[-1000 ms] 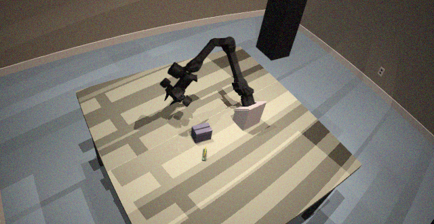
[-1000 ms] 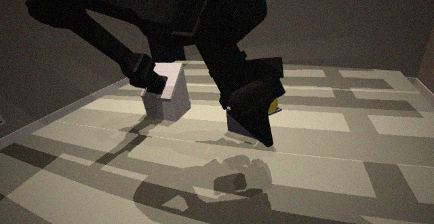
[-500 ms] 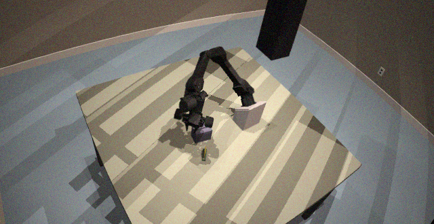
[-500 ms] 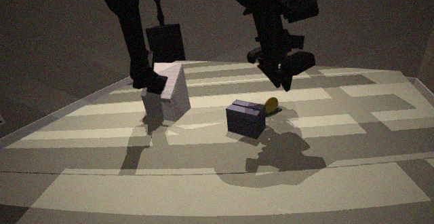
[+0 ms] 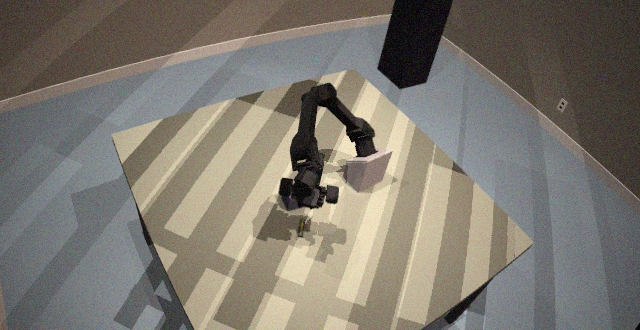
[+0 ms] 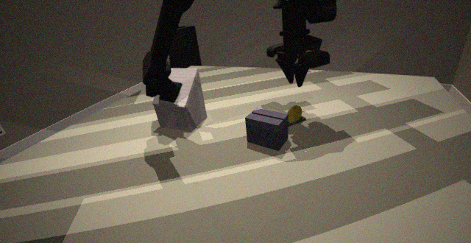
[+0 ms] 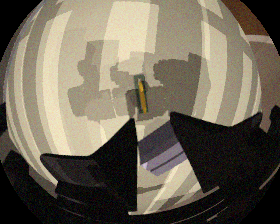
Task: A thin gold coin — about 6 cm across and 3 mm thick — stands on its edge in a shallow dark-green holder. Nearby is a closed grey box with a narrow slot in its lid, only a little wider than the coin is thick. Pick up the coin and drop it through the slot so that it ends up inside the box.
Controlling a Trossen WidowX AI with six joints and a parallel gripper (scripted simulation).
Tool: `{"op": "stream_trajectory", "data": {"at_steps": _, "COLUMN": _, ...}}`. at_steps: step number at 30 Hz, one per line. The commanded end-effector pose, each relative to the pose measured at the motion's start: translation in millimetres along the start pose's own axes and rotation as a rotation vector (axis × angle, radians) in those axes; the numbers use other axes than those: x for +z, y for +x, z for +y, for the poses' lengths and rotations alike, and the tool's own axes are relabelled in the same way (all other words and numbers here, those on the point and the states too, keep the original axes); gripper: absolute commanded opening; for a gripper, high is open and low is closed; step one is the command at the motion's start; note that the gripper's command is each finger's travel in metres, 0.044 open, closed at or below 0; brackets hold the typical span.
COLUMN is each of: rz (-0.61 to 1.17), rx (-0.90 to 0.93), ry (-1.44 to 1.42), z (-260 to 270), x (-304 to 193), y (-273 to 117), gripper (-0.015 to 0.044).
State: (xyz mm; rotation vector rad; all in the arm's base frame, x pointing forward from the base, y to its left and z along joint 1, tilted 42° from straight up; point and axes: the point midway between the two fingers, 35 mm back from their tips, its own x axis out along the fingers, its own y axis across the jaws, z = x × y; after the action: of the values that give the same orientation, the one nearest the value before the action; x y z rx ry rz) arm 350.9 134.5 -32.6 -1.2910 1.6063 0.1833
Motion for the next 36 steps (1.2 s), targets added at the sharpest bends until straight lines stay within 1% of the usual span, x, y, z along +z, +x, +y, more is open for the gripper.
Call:
{"op": "stream_trajectory", "data": {"at_steps": 1, "rz": 0.024, "rx": 0.004, "ry": -0.007, "z": 1.2, "x": -3.6, "y": 29.2, "gripper": 0.0161}}
{"op": "stream_trajectory", "data": {"at_steps": 6, "rz": 0.024, "rx": 0.004, "ry": -0.007, "z": 1.3, "x": -3.8, "y": 31.9, "gripper": 0.0161}}
{"op": "stream_trajectory", "data": {"at_steps": 10, "rz": 0.024, "rx": 0.003, "ry": -0.006, "z": 0.0, "x": -3.4, "y": 47.0, "gripper": 0.0161}}
{"op": "stream_trajectory", "data": {"at_steps": 16, "rz": 0.024, "rx": 0.003, "ry": -0.006, "z": -0.1, "x": -3.4, "y": 48.1, "gripper": 0.0161}}
{"op": "stream_trajectory", "data": {"at_steps": 36, "rz": 0.024, "rx": 0.003, "ry": -0.007, "z": -1.1, "x": -3.0, "y": 80.7, "gripper": 0.0161}}
